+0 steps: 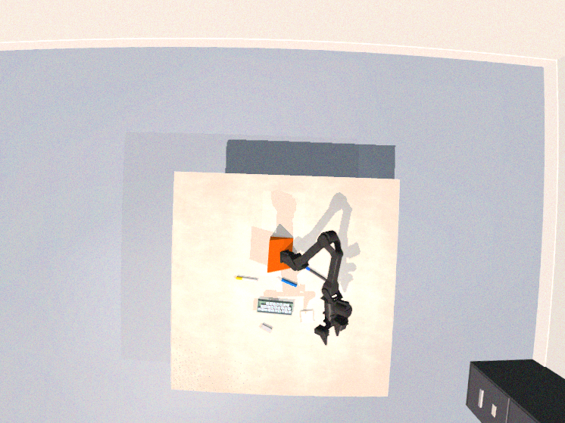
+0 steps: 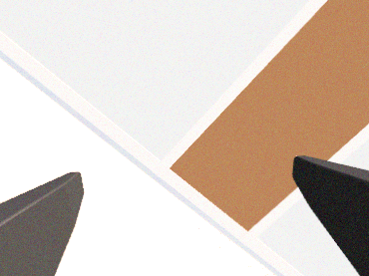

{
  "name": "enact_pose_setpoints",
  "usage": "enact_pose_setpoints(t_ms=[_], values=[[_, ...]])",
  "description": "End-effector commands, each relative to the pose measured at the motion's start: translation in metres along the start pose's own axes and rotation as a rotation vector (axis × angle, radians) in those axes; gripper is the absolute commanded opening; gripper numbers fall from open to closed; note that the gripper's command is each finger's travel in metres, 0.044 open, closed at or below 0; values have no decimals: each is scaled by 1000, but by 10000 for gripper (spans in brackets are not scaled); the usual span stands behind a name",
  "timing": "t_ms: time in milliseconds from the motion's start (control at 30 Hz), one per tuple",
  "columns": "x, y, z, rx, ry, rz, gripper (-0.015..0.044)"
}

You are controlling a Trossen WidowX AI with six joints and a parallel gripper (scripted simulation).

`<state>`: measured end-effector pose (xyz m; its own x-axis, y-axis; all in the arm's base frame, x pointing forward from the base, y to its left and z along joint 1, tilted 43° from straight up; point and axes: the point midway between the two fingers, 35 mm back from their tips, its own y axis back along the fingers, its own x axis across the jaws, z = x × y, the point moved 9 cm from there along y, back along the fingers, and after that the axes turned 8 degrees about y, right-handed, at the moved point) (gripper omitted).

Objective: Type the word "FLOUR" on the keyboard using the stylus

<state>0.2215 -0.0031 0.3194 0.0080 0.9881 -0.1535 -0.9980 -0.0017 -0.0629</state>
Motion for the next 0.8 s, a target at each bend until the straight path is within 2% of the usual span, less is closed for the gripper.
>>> enact_pose_setpoints(t_ms=[0, 133, 333, 533, 767], values=[[0, -1, -1, 6, 1, 2, 414], [-4, -17, -19, 153, 11, 41, 309], [-17, -53, -79, 583, -23, 192, 151], [-33, -69, -141, 976, -180, 384, 0], [-52, -68, -203, 1322, -543, 597, 0]])
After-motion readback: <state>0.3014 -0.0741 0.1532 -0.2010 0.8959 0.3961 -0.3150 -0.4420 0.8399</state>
